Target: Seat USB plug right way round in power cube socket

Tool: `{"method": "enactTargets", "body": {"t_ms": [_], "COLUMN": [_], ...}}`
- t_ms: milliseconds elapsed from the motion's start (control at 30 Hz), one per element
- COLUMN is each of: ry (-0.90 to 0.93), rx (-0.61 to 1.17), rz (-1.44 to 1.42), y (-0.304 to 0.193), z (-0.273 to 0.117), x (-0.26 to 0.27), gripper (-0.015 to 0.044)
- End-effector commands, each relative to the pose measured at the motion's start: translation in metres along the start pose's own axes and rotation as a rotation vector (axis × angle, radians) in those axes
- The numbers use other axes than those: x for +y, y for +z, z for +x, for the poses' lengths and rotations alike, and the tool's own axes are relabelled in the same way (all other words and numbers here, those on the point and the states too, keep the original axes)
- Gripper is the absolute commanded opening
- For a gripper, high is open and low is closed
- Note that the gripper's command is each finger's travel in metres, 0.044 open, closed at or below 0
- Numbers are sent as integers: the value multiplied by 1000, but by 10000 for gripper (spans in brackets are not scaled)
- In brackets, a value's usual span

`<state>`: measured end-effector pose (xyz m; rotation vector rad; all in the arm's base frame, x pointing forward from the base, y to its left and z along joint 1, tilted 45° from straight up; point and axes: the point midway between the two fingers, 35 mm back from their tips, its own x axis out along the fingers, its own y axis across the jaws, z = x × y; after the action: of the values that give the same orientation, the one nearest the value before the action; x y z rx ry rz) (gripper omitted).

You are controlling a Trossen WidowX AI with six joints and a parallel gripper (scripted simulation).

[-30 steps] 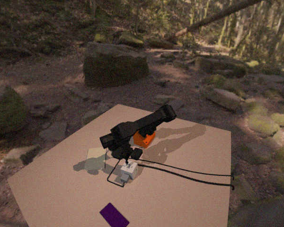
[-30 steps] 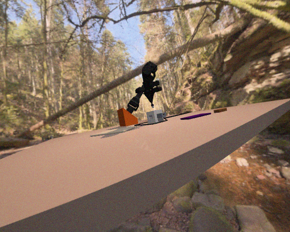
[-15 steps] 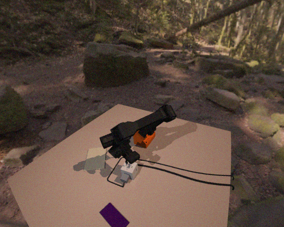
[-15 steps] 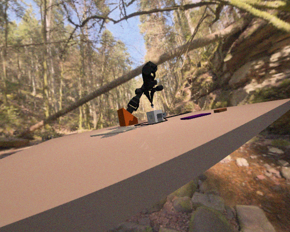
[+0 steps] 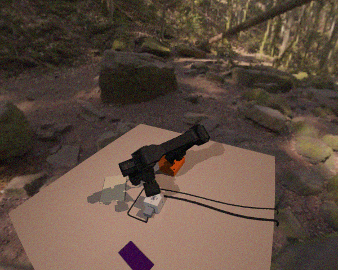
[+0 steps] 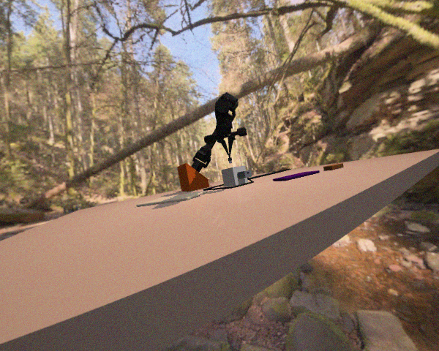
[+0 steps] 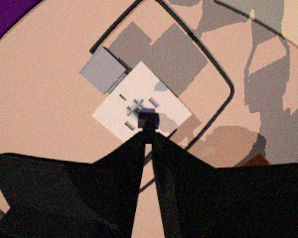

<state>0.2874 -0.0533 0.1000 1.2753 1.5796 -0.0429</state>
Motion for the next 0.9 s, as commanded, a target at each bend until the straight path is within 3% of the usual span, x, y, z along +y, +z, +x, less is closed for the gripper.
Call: {"method": "enactTargets", "body": {"t_ms": [0, 867], "ry": [0, 1], "rx": [-2, -2], "rz": [92, 707], "y": [0, 0], "z": [0, 0], "x": [0, 0], "gripper": [0, 0]}}
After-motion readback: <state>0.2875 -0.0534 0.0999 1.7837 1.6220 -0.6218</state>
